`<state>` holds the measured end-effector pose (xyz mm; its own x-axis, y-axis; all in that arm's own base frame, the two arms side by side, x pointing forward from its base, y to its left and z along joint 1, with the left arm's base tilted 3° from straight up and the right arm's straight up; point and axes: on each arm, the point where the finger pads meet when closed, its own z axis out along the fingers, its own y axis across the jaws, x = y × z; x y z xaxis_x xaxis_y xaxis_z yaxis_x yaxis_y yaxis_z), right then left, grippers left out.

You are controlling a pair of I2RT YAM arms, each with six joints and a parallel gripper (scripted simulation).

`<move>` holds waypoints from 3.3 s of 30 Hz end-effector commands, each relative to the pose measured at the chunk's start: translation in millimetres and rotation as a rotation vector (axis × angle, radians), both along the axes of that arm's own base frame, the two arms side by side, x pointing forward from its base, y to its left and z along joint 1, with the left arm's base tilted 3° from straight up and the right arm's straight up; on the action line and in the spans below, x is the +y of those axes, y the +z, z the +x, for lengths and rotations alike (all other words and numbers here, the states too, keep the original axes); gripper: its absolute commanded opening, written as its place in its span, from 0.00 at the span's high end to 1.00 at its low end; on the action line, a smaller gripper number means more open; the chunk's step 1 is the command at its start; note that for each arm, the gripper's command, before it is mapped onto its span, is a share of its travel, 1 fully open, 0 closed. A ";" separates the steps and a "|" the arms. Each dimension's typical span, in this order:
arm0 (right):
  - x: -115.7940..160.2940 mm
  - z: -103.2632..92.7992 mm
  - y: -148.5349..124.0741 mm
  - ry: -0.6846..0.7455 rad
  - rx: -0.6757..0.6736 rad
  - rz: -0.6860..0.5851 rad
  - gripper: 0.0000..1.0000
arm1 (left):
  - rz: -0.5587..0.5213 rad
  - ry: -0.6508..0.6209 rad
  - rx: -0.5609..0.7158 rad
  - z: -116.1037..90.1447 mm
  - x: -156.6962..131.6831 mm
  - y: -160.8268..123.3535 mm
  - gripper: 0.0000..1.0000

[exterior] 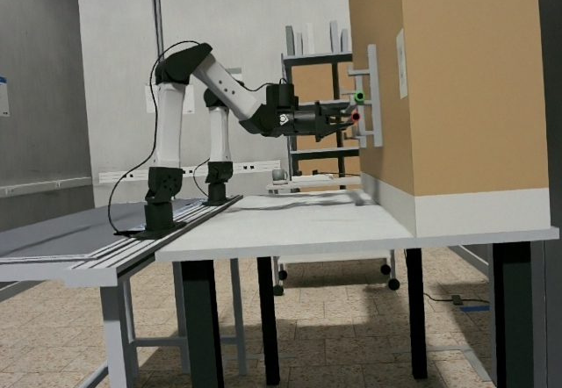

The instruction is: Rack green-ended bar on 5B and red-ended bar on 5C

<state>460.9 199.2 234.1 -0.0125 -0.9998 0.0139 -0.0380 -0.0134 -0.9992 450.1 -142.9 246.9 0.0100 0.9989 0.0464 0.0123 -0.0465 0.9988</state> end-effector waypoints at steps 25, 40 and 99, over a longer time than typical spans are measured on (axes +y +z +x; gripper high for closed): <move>5.0 -22.9 21.5 0.022 -0.034 0.007 1.00 | -0.009 0.003 -0.049 -21.8 -0.7 22.8 1.00; 5.2 -22.8 43.9 0.022 -0.034 0.007 1.00 | -0.009 0.003 -0.049 -22.6 -1.6 45.3 1.00; 5.8 -22.5 137.3 0.022 -0.034 0.007 1.00 | -0.009 0.003 -0.049 -26.0 -5.0 138.3 1.00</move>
